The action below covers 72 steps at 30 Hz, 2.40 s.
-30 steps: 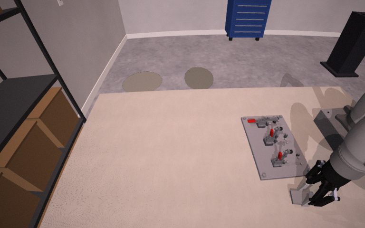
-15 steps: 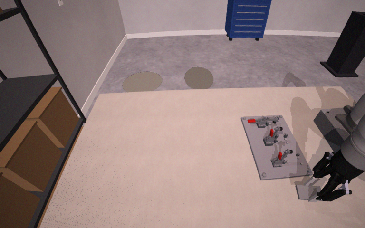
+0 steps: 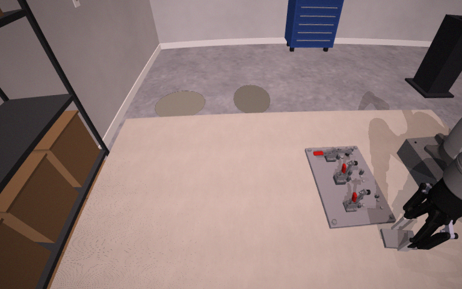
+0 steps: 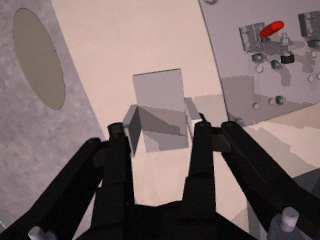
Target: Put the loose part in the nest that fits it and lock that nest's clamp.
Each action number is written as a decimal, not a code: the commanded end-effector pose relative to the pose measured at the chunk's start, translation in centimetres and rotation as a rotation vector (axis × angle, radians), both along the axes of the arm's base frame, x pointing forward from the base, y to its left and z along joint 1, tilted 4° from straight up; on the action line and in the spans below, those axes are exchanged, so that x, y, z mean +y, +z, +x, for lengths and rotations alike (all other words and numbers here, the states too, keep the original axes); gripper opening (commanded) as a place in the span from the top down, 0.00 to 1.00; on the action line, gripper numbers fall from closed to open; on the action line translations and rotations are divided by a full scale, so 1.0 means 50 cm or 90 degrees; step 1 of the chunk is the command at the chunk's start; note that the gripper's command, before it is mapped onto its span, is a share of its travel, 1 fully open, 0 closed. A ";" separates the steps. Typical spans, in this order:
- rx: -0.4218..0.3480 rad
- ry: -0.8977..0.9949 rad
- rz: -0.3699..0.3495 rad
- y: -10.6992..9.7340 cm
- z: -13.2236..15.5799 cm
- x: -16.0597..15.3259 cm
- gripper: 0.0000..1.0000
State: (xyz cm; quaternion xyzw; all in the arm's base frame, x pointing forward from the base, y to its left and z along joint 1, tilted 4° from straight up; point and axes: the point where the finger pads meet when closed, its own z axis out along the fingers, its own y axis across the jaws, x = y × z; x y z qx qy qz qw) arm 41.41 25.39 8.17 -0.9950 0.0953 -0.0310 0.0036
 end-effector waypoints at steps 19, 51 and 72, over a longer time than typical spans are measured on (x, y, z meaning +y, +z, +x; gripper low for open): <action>0.000 0.000 0.000 0.009 -0.001 0.000 0.90; 0.000 0.112 -0.007 0.005 -0.007 0.000 0.90; 0.000 0.112 -0.007 -0.026 -0.051 0.001 0.90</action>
